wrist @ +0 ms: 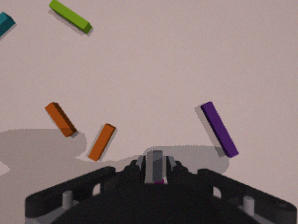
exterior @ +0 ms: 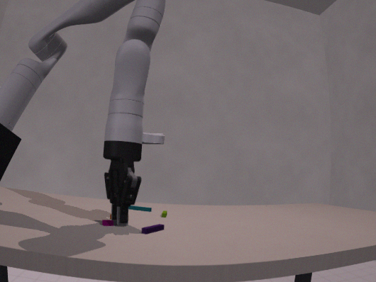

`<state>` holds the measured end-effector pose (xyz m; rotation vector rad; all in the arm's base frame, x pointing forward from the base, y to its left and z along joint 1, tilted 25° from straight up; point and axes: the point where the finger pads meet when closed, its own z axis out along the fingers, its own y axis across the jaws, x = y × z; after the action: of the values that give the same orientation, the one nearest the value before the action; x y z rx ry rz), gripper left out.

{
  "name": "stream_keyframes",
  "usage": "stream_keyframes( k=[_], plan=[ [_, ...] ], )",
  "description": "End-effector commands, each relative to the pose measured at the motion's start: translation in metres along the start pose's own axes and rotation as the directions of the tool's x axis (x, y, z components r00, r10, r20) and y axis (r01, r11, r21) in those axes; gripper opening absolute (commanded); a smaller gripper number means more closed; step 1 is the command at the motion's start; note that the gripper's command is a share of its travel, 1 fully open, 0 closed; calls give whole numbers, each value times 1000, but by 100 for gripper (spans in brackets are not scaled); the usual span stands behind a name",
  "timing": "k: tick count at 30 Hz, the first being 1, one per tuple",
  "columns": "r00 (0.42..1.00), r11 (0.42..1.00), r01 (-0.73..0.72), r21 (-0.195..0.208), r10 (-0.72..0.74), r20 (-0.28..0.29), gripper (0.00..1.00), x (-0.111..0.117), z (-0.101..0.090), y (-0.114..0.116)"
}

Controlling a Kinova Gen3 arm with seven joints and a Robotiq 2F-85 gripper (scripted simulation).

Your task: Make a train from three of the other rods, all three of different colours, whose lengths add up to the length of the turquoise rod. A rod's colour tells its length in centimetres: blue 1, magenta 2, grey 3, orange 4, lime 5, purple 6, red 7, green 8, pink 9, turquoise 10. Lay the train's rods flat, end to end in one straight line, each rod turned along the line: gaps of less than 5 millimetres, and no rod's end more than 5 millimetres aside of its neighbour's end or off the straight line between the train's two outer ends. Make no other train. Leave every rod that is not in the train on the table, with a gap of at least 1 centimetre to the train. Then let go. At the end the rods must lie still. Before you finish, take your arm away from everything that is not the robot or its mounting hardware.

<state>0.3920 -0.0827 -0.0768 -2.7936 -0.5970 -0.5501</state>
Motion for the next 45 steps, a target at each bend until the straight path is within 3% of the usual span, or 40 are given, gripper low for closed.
stream_keyframes(
  k=[1, 11, 12, 45],
  plan=[
    [1000, 1000, -6, -5, 6, -2, 24, 1, 1, 2],
    [1000, 1000, -6, -5, 6, -2, 24, 1, 1, 2],
    [1000, 1000, -6, -5, 6, -2, 5, 1, 1, 2],
    [1000, 1000, -6, -5, 6, -2, 5, 1, 1, 2]
  ],
)
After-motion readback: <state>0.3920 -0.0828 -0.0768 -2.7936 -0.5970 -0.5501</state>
